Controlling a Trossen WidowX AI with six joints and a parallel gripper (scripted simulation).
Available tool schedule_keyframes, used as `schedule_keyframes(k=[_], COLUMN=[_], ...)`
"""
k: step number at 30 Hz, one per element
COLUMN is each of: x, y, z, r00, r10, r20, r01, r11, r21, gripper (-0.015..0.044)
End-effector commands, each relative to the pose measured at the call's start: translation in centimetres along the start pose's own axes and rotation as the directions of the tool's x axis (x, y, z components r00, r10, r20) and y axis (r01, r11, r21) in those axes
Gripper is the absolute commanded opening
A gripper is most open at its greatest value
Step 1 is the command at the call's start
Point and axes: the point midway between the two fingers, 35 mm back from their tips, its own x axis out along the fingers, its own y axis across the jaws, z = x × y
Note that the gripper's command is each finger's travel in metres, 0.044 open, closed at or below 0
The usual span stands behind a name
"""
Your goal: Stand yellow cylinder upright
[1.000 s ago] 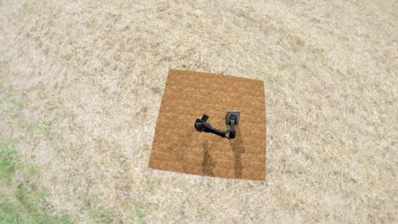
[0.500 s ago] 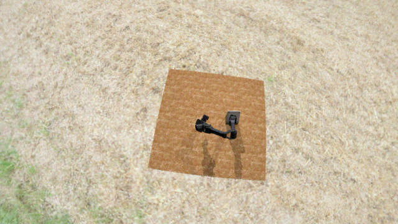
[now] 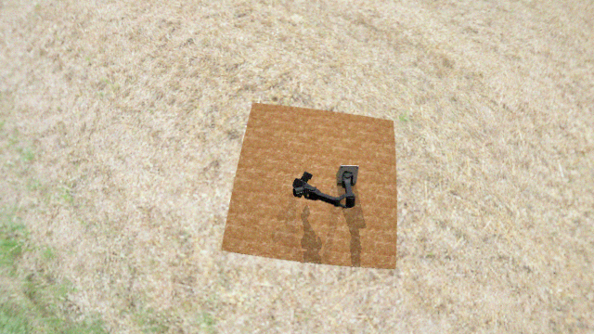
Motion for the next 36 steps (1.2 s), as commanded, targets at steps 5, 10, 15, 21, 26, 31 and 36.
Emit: schedule_keyframes(k=[5, 10, 15, 21, 26, 31, 36], x=[-0.10, -0.14, -0.21, -0.32, -0.43, -0.57, -0.72], y=[0.09, 0.17, 0.25, 0.35, 0.43, 0.51, 0.59], z=[0.16, 0.20, 0.23, 0.26, 0.29, 0.30, 0.30], r00=[0.998, 0.995, 0.991, 0.984, 0.978, 0.970, 0.960], r10=[-0.011, -0.015, -0.018, -0.020, -0.021, -0.021, -0.020], r20=[0.063, 0.098, 0.133, 0.175, 0.209, 0.244, 0.278], r01=[0.010, 0.013, 0.014, 0.014, 0.012, 0.008, 0.003], r11=[1.000, 1.000, 1.000, 0.999, 0.999, 0.998, 0.998], r21=[0.013, 0.019, 0.026, 0.036, 0.045, 0.055, 0.064], gripper=[0.0105, 0.0105, 0.0105, 0.0105, 0.0105, 0.0105, 0.0105])
